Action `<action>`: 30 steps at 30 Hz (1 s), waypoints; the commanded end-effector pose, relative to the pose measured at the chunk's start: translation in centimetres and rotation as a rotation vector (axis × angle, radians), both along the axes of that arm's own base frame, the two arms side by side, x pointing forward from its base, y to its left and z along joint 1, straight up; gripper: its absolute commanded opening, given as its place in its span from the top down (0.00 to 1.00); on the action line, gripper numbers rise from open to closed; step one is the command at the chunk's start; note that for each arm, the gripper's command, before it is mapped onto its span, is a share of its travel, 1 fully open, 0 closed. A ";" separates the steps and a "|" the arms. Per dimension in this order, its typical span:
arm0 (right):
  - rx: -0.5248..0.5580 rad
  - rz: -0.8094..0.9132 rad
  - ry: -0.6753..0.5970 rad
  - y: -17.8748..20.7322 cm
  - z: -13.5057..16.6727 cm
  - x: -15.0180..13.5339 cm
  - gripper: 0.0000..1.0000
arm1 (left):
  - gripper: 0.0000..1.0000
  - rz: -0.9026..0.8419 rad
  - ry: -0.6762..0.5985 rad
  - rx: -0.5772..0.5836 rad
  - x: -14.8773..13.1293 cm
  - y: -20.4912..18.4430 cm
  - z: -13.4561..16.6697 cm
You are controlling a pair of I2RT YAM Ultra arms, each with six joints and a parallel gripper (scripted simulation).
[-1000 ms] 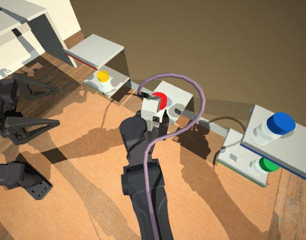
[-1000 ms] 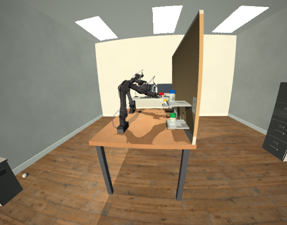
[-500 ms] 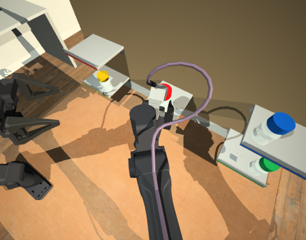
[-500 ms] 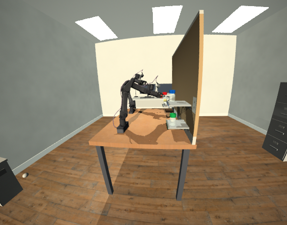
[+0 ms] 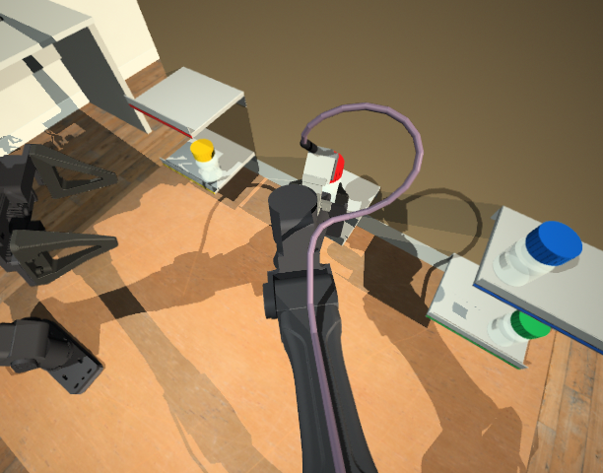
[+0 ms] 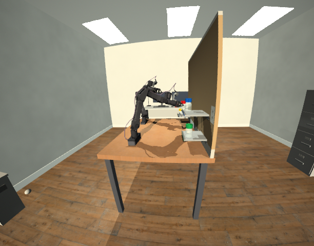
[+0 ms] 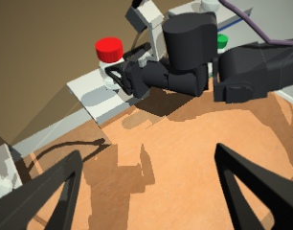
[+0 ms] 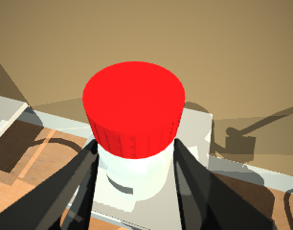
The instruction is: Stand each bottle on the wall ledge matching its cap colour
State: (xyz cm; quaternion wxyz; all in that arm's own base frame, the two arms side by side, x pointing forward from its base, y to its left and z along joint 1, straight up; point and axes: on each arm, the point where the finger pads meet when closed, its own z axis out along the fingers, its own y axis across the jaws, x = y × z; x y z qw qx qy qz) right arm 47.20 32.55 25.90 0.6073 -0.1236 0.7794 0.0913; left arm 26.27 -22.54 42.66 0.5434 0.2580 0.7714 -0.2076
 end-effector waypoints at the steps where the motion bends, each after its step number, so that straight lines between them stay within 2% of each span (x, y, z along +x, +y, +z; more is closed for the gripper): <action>1: 0.075 0.000 -0.092 0.4 4.6 0.8 0.51 | 0.00 0.017 -0.005 -0.012 -0.4 1.0 0.5; 8: 0.081 0.001 -0.099 0.4 5.1 0.6 0.51 | 0.00 0.017 -0.005 -0.012 -0.4 1.0 0.5; 10: 0.069 0.001 -0.080 0.4 4.2 0.5 0.51 | 0.00 0.017 -0.005 -0.012 -0.4 1.0 0.5; 11: 0.084 0.001 -0.103 0.4 5.2 0.6 0.51 | 0.00 0.017 -0.005 -0.012 -0.4 1.0 0.5; 18: 0.091 -0.003 -0.121 0.5 4.3 0.8 0.51 | 0.00 0.017 -0.005 -0.012 -0.4 1.0 0.5; 23: 0.091 -0.005 -0.129 0.7 1.7 0.7 0.51 | 0.00 0.017 -0.005 -0.012 -0.4 1.0 0.5; 26: 0.056 -0.005 -0.077 0.7 0.0 0.6 0.51 | 0.00 0.017 -0.005 -0.012 -0.4 1.0 0.5; 30: 0.085 -0.005 -0.110 0.7 1.4 0.6 0.51 | 0.00 0.017 -0.005 -0.012 -0.4 1.0 0.5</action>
